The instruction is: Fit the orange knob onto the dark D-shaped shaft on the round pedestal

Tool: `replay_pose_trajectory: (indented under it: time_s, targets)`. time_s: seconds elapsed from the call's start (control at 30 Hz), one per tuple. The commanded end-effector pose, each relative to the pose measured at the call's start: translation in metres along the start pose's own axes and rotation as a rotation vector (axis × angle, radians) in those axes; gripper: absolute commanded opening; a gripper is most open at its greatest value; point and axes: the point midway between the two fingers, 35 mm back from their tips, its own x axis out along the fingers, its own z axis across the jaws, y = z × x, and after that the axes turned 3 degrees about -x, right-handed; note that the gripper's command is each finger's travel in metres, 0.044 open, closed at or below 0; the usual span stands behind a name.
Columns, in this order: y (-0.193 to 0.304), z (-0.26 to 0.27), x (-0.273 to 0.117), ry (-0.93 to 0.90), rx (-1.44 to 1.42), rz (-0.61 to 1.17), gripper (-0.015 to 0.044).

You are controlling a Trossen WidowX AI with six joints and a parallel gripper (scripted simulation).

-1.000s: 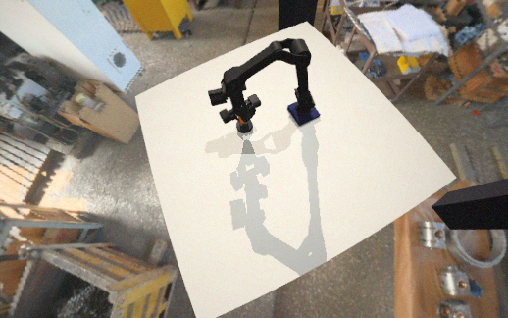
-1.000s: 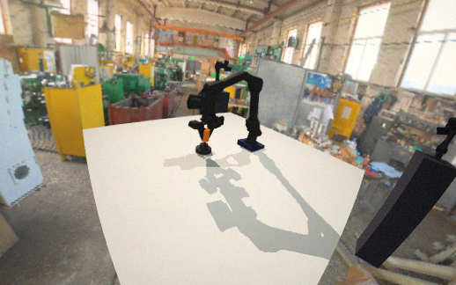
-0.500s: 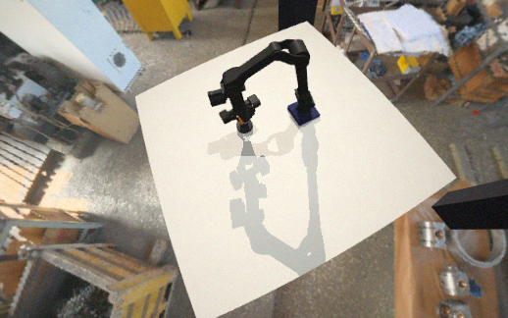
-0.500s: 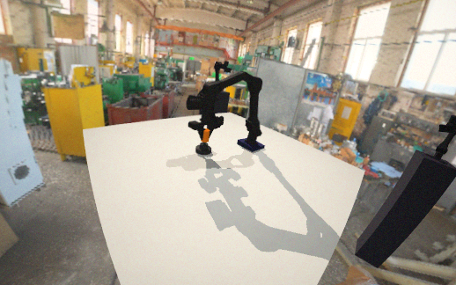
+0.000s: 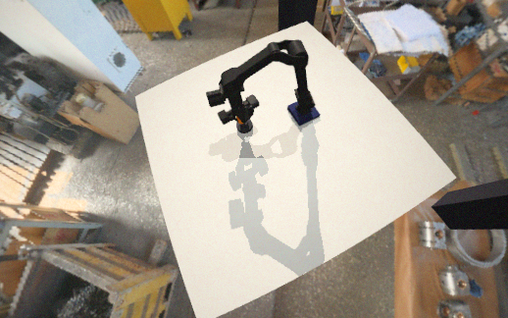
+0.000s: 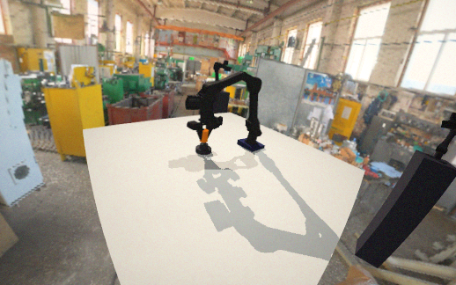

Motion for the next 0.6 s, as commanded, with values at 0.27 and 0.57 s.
replay_pose_trajectory:
  time_s: [0.27,0.57]
  targets:
    - [0.0007,-0.0004,0.0009,0.002,-0.003,0.005,0.0000]
    - [-0.0002,0.0021,-0.0043,0.002,-0.003,0.005,0.0000]
